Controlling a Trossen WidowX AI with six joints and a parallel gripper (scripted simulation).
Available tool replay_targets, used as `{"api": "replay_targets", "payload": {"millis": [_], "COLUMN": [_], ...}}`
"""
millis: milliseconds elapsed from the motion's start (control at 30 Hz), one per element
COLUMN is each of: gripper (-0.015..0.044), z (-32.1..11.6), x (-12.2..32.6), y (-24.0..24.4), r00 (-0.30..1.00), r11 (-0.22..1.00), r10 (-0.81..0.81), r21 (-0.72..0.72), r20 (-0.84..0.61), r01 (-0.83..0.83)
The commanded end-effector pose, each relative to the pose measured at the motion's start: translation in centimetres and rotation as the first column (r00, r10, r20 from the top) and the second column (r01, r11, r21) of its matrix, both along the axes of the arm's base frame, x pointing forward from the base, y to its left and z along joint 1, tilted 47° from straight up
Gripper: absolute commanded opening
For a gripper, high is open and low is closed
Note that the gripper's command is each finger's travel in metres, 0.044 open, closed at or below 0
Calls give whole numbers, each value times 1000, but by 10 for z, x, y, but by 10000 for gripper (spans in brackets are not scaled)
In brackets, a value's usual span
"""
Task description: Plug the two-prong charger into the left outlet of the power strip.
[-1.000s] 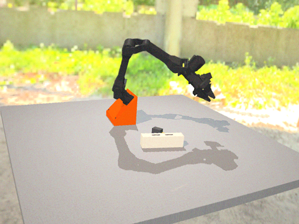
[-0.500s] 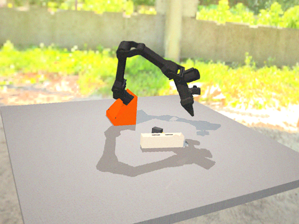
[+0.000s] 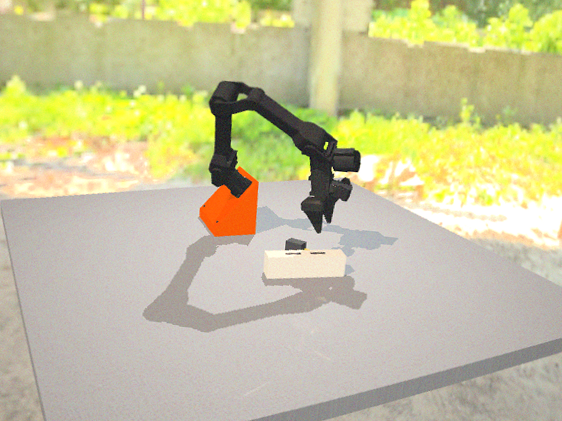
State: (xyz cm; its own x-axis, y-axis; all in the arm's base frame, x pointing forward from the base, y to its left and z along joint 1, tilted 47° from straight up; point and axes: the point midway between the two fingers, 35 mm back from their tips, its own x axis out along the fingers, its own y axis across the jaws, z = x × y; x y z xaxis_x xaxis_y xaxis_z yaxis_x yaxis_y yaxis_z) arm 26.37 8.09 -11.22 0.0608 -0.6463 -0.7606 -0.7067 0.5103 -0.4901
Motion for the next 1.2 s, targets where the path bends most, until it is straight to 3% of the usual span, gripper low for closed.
{"api": "replay_targets", "payload": {"millis": [0,200,1167], "gripper": [440,440,440], "z": [16,35,13], "x": [-13,-28,-29], "y": [-23,-50,-75], "r00": [994,975,974], "r11": [992,963,962], "r10": [-110,-223,-226], "r21": [-67,-150,-152], "r20": [8,20,21], "r01": [111,223,226]}}
